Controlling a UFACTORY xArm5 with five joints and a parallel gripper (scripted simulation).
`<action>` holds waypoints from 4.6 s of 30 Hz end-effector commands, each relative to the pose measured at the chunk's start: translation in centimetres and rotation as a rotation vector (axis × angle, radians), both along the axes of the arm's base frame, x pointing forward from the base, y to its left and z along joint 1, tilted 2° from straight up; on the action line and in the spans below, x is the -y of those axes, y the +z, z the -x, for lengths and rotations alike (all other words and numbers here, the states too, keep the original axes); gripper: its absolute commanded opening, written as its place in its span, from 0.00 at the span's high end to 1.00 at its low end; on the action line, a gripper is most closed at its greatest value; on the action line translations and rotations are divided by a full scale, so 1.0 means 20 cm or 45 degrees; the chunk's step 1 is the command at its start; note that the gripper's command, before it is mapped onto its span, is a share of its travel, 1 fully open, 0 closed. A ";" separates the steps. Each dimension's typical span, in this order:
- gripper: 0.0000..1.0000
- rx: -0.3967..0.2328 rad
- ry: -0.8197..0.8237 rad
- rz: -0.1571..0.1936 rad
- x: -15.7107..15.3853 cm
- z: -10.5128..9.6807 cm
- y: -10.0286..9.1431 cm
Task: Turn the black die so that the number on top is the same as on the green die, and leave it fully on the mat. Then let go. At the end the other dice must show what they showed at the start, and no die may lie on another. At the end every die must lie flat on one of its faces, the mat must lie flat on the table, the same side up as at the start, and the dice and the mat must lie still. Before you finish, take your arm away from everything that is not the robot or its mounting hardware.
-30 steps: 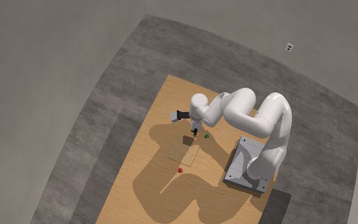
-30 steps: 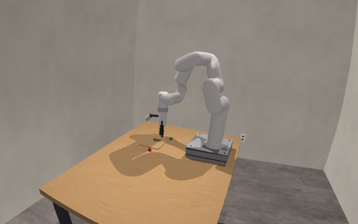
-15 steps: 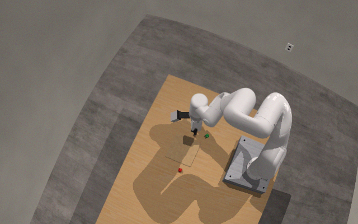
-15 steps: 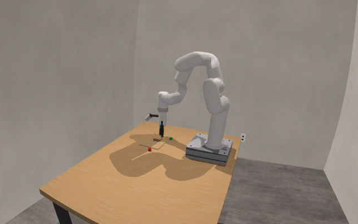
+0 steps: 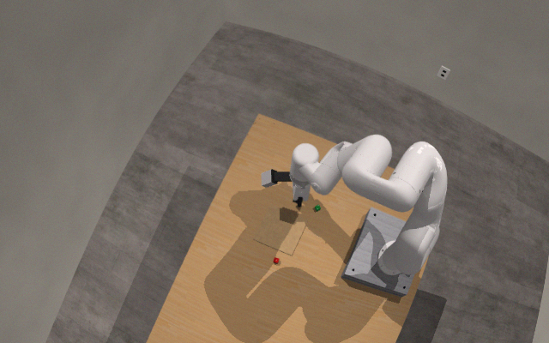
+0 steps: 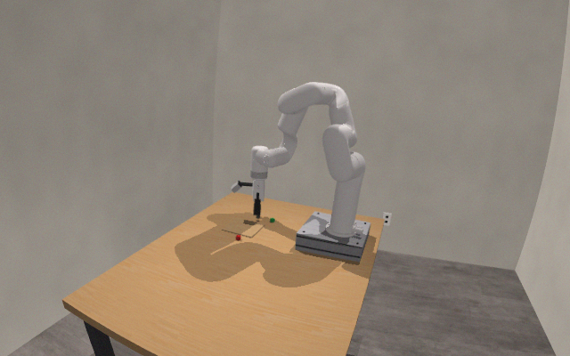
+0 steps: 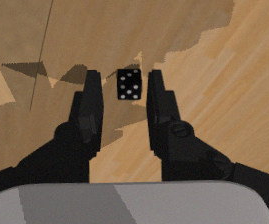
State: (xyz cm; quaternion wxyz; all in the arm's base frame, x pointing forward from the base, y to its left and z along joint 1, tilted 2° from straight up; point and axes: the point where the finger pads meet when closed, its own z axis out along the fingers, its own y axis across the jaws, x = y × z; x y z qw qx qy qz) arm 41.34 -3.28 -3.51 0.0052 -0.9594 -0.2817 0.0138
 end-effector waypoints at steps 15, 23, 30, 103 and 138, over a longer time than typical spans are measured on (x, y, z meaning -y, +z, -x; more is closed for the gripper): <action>0.69 0.004 0.000 0.000 0.00 0.00 -0.07; 0.69 0.004 0.000 0.000 0.00 0.00 -0.08; 0.69 0.004 0.000 0.000 0.00 0.00 -0.08; 0.89 0.004 0.000 0.001 -0.01 -0.01 0.08; 0.89 -0.001 -0.342 0.020 -0.53 -0.01 0.39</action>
